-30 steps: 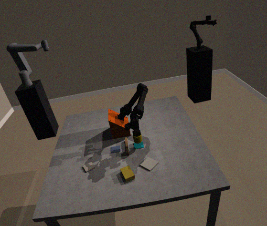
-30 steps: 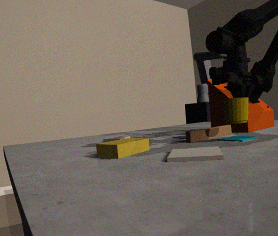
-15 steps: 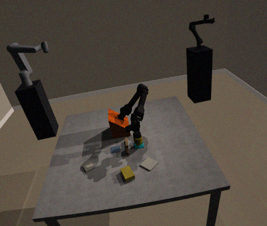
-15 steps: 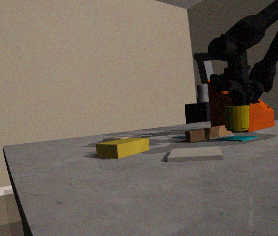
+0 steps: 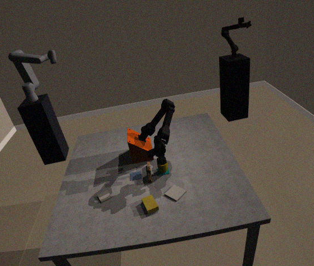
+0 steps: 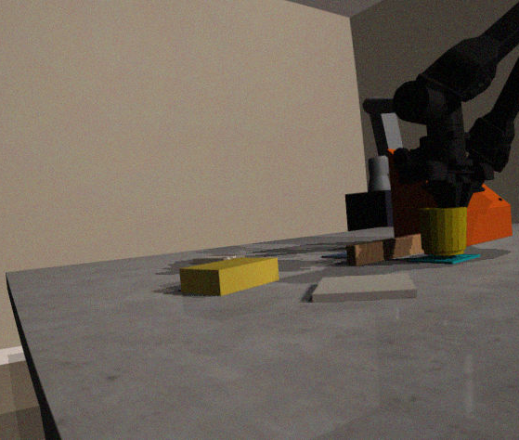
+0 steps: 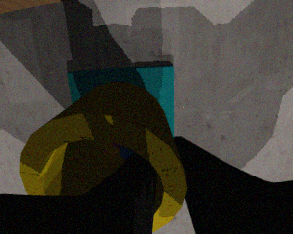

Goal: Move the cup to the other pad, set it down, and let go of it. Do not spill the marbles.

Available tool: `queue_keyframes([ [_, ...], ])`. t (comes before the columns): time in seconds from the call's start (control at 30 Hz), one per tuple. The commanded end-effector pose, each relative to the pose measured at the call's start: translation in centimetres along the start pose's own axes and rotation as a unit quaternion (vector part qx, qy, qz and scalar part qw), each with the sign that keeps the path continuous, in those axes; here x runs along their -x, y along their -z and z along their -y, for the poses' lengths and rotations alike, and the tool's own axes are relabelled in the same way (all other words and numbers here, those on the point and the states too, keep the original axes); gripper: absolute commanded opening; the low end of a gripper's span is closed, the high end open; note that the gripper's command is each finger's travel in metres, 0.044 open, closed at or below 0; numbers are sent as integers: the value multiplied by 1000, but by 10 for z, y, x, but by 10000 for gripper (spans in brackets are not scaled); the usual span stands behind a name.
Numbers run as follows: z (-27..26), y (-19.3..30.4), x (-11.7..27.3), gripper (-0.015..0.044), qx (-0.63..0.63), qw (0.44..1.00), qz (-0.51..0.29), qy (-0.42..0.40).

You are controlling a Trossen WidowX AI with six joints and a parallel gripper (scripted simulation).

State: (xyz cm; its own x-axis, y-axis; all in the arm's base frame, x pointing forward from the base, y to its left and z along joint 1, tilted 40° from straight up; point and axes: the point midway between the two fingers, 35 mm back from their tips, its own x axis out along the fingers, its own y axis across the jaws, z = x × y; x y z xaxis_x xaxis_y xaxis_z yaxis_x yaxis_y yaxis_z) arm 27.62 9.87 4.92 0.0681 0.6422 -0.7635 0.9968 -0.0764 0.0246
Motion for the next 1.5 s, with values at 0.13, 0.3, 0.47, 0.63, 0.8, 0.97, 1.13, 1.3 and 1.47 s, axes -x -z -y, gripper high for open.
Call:
queue_keyframes([
  [0.13, 0, 0, 0, 0, 1, 1000, 0, 0],
  [0.3, 0, 0, 0, 26, 1, 1000, 0, 0],
  [0.47, 0, 0, 0, 147, 1, 1000, 0, 0],
  [0.63, 0, 0, 1, 147, 1, 1000, 0, 0],
  [0.8, -1, 0, 5, 147, 0, 1000, 0, 0],
  [0.97, -1, 0, 12, 147, 0, 1000, 1, 1],
  [1.13, -1, -1, 19, 147, -1, 1000, 1, 1],
  [1.3, -1, -2, 26, 147, -2, 1000, 1, 2],
  [1.47, -1, -3, 33, 147, -3, 1000, 1, 2],
])
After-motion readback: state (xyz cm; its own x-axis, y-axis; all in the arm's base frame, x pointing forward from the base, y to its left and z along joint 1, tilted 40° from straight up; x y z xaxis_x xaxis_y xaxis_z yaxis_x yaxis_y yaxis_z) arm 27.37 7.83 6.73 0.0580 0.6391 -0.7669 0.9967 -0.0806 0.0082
